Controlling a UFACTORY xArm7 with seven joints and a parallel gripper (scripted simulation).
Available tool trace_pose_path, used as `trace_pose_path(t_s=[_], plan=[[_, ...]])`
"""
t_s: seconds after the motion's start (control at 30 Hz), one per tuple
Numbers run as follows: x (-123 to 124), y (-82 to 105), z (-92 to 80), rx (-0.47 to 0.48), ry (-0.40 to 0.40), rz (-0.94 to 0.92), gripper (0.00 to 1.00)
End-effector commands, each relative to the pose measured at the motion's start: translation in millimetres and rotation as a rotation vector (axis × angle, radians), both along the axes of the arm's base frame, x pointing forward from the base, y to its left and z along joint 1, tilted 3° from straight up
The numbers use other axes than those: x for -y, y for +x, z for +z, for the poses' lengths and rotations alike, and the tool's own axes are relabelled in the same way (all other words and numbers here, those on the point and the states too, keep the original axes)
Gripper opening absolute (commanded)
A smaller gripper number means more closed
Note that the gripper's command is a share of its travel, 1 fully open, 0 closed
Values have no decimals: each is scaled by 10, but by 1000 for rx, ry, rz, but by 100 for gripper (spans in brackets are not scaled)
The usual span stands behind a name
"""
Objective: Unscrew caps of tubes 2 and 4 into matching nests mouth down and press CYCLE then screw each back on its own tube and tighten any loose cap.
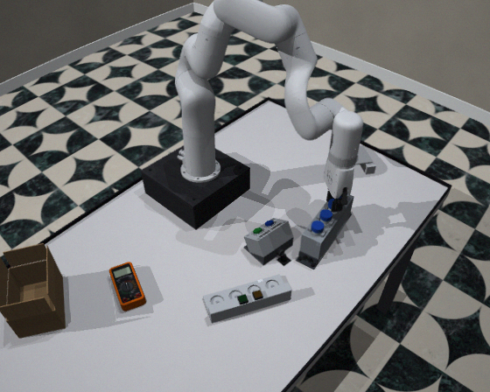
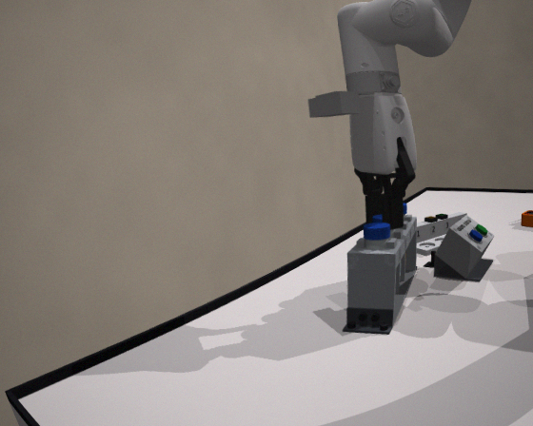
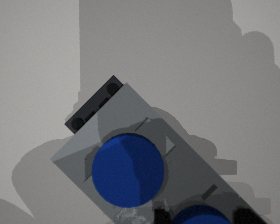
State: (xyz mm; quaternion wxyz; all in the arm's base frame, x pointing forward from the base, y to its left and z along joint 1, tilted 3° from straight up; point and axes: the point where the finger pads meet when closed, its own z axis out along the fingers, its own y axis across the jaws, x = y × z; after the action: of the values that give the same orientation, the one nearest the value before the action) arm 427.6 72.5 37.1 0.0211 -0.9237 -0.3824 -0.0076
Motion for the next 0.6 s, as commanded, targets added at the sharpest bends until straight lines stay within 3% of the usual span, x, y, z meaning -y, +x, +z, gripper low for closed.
trace_pose_path(t_s=[0.0, 0.13, 0.57], plan=[[0, 14, 12, 3, 1, -1, 0], [0, 14, 13, 3, 1, -1, 0], [0, 14, 17, 33, 1, 649, 0]])
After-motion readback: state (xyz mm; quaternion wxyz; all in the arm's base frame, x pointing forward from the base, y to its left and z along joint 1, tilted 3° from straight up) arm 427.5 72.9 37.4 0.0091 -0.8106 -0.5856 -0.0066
